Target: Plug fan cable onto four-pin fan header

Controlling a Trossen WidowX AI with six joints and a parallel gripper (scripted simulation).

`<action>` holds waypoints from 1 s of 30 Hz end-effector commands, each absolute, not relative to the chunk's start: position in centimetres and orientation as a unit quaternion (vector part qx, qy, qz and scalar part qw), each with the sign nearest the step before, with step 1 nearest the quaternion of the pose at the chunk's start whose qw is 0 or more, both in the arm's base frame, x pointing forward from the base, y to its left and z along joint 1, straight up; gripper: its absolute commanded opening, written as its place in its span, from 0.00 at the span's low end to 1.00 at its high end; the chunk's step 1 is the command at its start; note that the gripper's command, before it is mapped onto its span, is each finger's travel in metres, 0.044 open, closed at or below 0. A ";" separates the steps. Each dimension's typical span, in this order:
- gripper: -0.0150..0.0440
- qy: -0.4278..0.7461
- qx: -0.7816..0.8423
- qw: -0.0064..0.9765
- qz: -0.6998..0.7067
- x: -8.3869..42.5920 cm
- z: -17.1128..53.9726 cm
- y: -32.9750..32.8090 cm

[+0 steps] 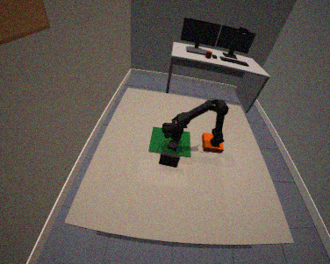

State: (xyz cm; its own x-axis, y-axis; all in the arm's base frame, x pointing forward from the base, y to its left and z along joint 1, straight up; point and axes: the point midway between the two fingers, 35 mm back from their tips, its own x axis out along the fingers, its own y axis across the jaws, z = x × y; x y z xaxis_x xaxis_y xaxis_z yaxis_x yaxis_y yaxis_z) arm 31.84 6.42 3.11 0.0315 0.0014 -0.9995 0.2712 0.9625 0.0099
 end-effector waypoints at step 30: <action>0.52 0.690 0.099 0.711 -0.094 31.9 1.7 6.4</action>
State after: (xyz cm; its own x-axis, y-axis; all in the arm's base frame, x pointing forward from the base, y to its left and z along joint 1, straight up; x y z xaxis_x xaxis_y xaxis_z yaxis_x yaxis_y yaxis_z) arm 31.85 6.43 1.68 0.0301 0.0028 -0.9995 0.2714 0.9624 0.0108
